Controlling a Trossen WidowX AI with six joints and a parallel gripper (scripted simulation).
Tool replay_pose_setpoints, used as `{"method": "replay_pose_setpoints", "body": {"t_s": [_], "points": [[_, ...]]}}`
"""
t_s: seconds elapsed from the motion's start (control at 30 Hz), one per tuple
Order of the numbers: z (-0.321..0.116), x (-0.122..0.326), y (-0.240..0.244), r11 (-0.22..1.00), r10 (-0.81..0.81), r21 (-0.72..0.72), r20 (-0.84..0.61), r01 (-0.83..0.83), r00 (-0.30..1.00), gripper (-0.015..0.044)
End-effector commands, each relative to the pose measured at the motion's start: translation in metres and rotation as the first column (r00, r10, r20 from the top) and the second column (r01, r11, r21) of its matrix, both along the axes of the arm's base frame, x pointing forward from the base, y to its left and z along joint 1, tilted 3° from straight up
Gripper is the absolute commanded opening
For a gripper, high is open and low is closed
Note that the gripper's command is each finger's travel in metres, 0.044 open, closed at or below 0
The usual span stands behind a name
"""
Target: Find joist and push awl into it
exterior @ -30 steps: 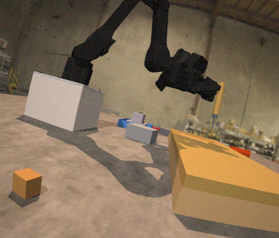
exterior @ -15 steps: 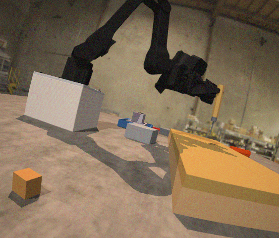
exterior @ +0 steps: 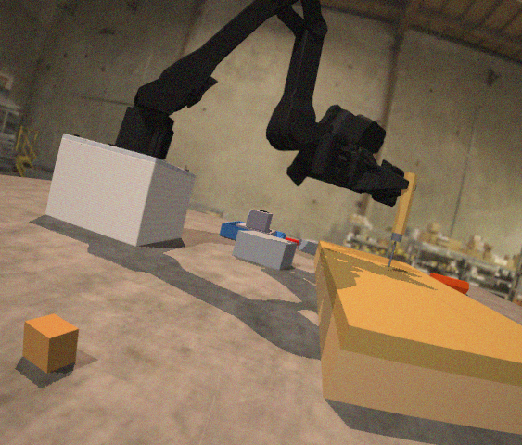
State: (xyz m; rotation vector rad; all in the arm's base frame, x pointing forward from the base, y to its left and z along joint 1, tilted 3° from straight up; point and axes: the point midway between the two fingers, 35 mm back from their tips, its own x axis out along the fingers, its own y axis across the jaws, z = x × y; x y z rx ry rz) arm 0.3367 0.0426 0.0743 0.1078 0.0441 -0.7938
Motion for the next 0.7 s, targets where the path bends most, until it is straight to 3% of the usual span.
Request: {"method": "replay_pose_setpoints", "body": {"t_s": [0.0, 0.67], "points": [[-0.007, -0.001, -0.001, 1.000, -0.005, -0.005, -0.004, 0.005, 1.000, 0.0000], [-0.018, -0.001, -0.001, 1.000, -0.005, -0.005, -0.004, 0.005, 1.000, 0.0000]]}}
